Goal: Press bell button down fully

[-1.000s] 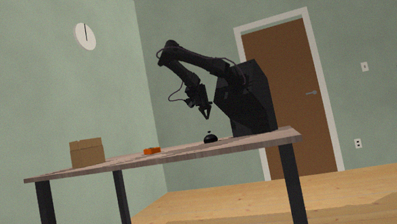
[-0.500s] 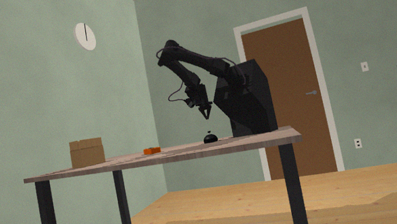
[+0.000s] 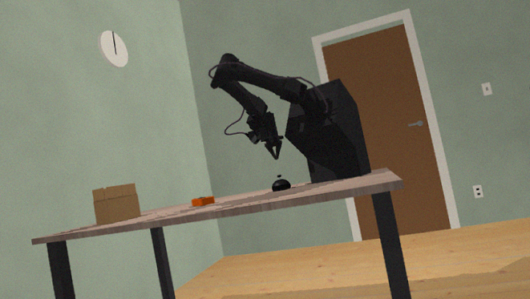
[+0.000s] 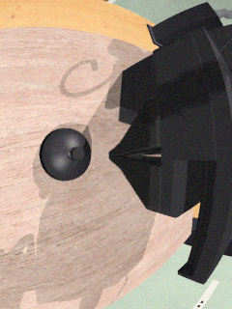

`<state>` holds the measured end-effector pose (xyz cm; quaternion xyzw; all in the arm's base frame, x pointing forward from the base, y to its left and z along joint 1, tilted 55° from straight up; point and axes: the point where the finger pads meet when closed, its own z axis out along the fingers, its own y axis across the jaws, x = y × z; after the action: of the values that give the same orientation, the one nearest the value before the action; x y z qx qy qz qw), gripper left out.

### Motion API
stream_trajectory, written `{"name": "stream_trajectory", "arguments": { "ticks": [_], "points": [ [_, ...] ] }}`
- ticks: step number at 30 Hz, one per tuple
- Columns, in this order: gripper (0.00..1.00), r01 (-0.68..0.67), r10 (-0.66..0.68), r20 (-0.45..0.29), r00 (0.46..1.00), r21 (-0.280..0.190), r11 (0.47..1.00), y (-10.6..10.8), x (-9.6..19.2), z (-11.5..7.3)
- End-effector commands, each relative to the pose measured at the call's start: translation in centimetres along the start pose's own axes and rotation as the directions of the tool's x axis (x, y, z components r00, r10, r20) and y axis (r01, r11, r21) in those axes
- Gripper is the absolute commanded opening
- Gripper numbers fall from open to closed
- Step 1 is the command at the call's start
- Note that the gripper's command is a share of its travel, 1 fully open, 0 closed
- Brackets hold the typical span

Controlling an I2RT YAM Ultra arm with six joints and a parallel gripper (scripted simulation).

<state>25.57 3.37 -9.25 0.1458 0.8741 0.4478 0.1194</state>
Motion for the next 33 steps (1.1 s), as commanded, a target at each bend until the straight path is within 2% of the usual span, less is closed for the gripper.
{"name": "stream_trajectory", "arguments": {
  "ticks": [1,5,6,20,23,33],
  "points": [
    [0.0,-0.033,0.033,0.009,0.999,-0.012,0.999,-0.3,0.6,0.2],
    [0.0,-0.025,0.025,-0.002,1.0,-0.012,1.0,-0.1,0.7,0.6],
    [0.0,-0.036,0.036,0.014,0.999,-0.011,0.999,-0.4,0.5,0.4],
    [0.0,-0.025,0.025,-0.003,1.0,-0.003,1.0,-0.4,0.5,2.8],
    [0.0,-0.034,0.034,0.009,0.999,0.0,0.999,-0.7,0.3,2.7],
    [0.0,-0.025,0.026,-0.003,1.0,0.008,1.0,-0.7,0.3,4.7]
  ]
}}
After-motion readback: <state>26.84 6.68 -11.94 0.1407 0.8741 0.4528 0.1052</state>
